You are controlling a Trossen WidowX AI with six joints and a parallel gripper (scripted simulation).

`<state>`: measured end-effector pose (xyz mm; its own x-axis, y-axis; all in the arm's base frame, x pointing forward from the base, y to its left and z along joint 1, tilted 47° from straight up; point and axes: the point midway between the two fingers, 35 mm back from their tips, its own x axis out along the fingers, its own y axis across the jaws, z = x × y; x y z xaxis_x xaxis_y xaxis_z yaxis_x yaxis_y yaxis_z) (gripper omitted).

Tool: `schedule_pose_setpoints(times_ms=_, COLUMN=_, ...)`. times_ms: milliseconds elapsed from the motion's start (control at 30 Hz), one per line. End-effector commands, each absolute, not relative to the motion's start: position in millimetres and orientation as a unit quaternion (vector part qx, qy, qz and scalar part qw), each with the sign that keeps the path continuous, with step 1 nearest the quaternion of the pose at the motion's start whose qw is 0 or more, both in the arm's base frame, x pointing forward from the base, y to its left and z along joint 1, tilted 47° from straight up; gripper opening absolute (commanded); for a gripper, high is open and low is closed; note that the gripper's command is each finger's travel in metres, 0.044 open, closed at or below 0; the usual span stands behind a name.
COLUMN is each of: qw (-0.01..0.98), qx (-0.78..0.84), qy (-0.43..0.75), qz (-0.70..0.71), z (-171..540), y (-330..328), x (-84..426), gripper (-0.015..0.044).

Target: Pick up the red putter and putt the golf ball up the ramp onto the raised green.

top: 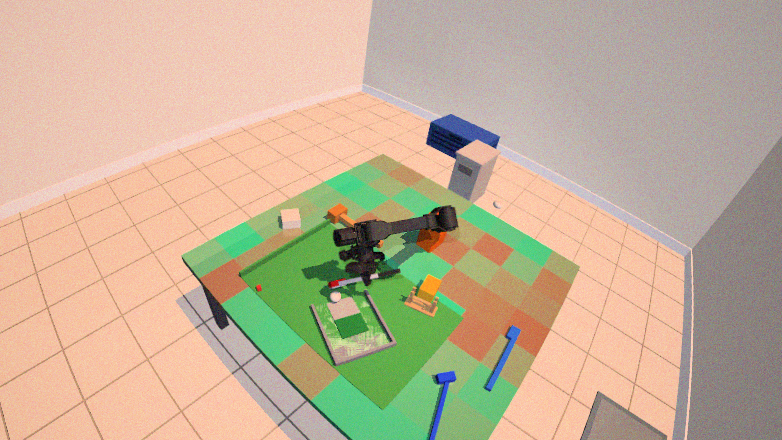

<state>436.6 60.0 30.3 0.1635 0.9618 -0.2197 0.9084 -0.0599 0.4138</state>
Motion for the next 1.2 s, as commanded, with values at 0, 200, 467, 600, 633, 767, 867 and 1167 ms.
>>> schedule_pose_setpoints(times_ms=0, qw=0.226, qx=0.731, qy=0.641, qz=0.056, z=37, y=60, x=437, gripper=0.0000)
schedule_pose_setpoints(times_ms=200, qw=0.226, qx=0.731, qy=0.641, qz=0.056, z=61, y=57, x=445, gripper=0.0000)
schedule_pose_setpoints(times_ms=467, qw=0.226, qx=0.731, qy=0.641, qz=0.056, z=103, y=52, x=453, gripper=0.0000)
schedule_pose_setpoints(times_ms=600, qw=0.226, qx=0.731, qy=0.641, qz=0.056, z=110, y=51, x=454, gripper=0.0000)
schedule_pose_setpoints(times_ms=633, qw=0.226, qx=0.731, qy=0.641, qz=0.056, z=110, y=51, x=454, gripper=0.0000)
schedule_pose_setpoints(times_ms=767, qw=0.226, qx=0.731, qy=0.642, qz=0.053, z=104, y=53, x=453, gripper=0.0000)
schedule_pose_setpoints(times_ms=867, qw=0.226, qx=0.731, qy=0.642, qz=0.053, z=104, y=53, x=453, gripper=0.0000)
schedule_pose_setpoints(times_ms=1167, qw=0.226, qx=0.731, qy=0.642, qz=0.053, z=104, y=53, x=453, gripper=0.0000)
